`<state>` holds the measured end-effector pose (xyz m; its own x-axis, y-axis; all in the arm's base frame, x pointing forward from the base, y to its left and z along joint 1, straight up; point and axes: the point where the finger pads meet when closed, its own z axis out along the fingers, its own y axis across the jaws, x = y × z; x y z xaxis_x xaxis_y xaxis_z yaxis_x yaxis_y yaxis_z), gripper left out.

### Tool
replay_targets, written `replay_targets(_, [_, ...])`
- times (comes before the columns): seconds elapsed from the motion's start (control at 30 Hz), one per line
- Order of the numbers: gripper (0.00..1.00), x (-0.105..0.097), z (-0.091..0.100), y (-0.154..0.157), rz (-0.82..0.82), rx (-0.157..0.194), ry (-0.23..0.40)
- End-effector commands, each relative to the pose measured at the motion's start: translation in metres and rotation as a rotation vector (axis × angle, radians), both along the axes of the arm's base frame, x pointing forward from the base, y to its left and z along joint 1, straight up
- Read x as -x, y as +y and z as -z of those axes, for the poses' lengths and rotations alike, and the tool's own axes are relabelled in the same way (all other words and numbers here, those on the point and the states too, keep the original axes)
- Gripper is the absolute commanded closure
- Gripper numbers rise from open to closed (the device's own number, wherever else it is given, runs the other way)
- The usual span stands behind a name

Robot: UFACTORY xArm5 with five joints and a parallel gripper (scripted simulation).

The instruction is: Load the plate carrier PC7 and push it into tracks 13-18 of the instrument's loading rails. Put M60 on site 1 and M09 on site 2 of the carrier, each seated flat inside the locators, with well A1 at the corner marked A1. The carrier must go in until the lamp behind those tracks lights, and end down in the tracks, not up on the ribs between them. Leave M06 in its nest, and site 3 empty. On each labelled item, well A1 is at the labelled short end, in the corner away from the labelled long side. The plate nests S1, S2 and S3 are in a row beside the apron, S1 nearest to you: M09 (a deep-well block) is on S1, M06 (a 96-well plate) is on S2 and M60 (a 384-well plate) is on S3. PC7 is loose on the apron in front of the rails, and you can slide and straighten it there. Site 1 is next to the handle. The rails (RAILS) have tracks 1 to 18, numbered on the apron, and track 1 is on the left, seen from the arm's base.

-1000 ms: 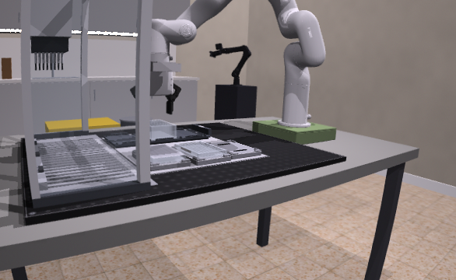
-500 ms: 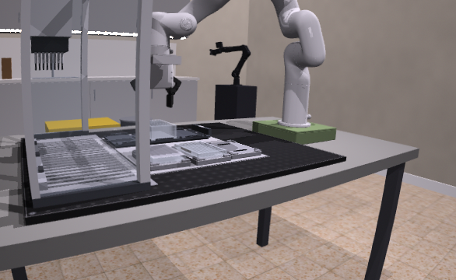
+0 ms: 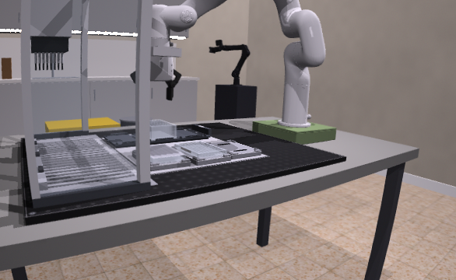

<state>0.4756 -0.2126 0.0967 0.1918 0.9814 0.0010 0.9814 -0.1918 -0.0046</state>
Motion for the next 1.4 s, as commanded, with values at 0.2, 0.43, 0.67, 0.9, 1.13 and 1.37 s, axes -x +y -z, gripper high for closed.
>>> replay_targets(0.2, [0.0,-0.001,-0.016,-0.001,0.0,0.0,-0.004])
replay_targets(0.43, [0.0,-0.001,-0.026,-0.001,0.0,0.0,-0.004])
replay_targets(0.67, [0.0,-0.001,-0.036,-0.001,0.0,0.0,-0.004])
replay_targets(0.9, [0.0,-0.001,-0.039,-0.001,0.0,0.0,-0.004])
replay_targets(1.13, [0.0,-0.001,-0.039,-0.001,0.0,0.0,-0.004])
replay_targets(1.37, [0.0,-0.02,-0.035,0.029,0.037,0.0,-0.004])
